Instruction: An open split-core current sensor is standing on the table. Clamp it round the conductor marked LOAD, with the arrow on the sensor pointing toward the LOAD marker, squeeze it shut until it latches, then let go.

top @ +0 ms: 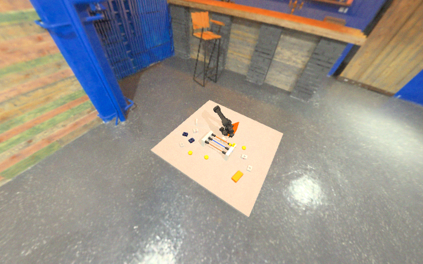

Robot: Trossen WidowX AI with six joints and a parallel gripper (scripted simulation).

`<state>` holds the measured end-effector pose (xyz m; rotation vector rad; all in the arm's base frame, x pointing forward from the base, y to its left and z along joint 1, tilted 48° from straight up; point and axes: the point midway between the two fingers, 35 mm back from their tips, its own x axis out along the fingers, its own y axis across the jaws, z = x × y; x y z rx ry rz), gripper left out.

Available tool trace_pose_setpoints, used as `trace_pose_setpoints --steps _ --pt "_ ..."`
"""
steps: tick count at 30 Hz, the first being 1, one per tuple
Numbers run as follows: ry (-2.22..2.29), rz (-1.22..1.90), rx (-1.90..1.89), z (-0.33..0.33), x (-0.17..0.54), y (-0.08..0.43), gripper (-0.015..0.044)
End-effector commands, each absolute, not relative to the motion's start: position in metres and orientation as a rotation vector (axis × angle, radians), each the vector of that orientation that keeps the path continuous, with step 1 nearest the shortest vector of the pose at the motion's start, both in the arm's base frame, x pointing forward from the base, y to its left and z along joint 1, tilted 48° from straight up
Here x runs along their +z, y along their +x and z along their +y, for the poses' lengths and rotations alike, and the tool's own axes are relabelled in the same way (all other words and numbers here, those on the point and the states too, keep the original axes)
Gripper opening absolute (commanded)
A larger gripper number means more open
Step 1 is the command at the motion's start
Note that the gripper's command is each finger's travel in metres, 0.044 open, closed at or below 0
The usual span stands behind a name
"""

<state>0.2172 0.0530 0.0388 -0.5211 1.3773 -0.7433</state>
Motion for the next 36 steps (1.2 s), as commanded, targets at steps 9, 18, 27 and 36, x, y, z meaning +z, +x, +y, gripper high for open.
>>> trace_pose_setpoints --steps 9,18,27,36 --pt "-0.476 1.374 -0.800 0.040 0.036 0.211 0.0440" --pt "-0.476 1.374 -0.799 0.029 0.025 0.212 0.0440" --pt "-0.476 1.373 -0.800 0.018 0.015 0.212 0.0440" --pt "-0.477 1.372 -0.802 0.006 0.006 0.211 0.0440"
